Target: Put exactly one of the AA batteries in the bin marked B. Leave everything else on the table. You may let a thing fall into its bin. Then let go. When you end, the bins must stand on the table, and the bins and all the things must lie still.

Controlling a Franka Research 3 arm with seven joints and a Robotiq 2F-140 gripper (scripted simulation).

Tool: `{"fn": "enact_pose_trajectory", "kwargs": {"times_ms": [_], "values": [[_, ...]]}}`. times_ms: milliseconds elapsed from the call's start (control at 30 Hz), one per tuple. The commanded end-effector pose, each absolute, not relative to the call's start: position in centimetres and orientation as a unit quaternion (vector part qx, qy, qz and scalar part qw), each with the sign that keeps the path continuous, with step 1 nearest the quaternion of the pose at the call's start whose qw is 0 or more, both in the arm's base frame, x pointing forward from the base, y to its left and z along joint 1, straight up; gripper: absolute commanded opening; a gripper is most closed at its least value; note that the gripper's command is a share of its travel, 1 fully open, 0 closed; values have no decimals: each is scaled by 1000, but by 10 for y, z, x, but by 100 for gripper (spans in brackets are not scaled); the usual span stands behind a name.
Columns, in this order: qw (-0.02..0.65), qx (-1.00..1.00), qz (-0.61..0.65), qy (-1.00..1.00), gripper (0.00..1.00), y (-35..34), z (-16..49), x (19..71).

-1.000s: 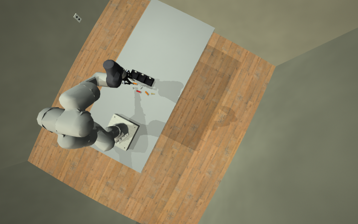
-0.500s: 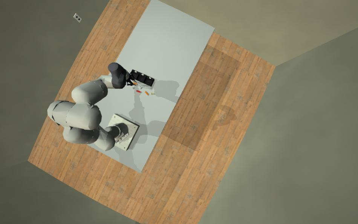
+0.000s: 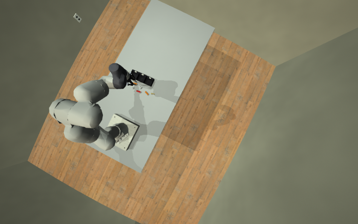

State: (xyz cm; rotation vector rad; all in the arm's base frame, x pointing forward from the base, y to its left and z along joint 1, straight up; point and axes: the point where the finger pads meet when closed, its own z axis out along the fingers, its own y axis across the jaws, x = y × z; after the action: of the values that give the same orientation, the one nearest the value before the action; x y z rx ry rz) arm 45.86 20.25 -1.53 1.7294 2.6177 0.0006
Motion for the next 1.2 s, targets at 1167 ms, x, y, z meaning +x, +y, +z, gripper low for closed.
{"fn": "enact_pose_trajectory", "kwargs": {"times_ms": [1167], "values": [[4,556,2,831,5,202,-16,458]]}}
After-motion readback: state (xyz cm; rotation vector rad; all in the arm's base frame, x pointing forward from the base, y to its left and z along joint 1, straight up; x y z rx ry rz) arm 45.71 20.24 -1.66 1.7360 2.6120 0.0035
